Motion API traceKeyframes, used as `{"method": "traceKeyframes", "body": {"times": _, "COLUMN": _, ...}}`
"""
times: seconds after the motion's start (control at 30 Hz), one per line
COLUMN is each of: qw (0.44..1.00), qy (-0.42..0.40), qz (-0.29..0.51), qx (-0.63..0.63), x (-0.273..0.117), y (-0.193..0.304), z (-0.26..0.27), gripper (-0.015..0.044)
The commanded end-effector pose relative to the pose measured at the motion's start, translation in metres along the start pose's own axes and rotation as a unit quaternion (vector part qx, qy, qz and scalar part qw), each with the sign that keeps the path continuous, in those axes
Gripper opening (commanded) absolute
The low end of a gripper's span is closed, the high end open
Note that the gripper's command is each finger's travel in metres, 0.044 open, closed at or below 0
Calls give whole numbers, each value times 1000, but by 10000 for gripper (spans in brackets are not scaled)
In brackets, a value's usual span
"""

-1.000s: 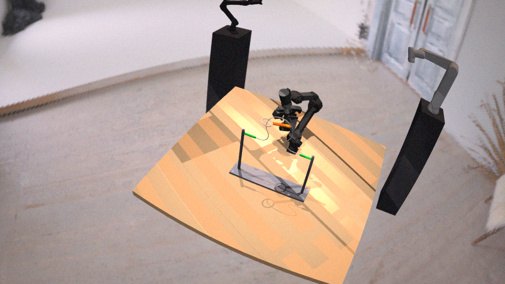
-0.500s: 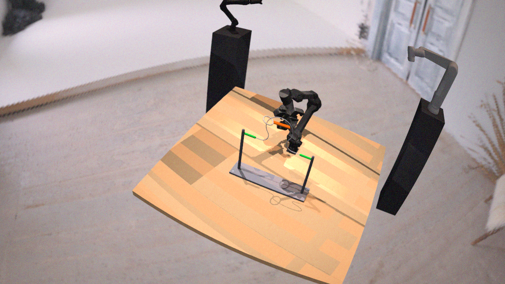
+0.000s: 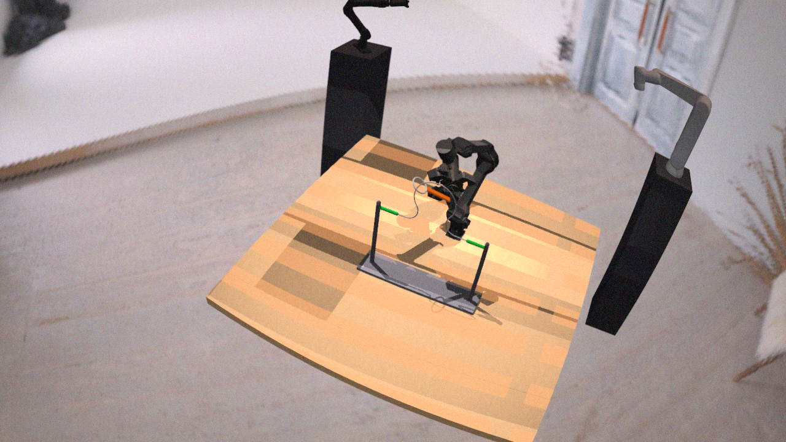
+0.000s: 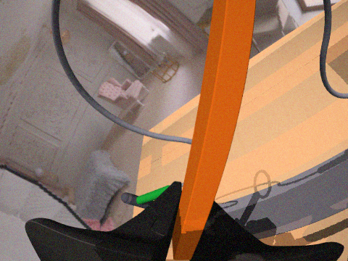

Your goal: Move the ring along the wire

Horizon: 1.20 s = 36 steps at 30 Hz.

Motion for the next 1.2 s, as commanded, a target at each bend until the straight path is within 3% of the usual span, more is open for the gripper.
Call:
{"method": "traceKeyframes", "body": {"times": 0.0, "qw": 999, "qy": 18, "qz": -1, "qx": -27, "x": 0, "y": 0, "z": 1, "gripper": -150}}
{"method": "traceKeyframes", "body": {"times": 1.17, "qw": 962, "qy": 156, "qz": -9, "qx": -222, "x": 4, "y": 6, "z": 3, "gripper": -150}}
Point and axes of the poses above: the point midway between the two fingers, 35 mm back from their tips, its own x axis out along the fingers, its own z axis across the jaws, y = z × x, the point moved 9 cm from there along -x, back along the fingers, and after that the axes turned 9 degrees about -x, right-handed, at the moved point
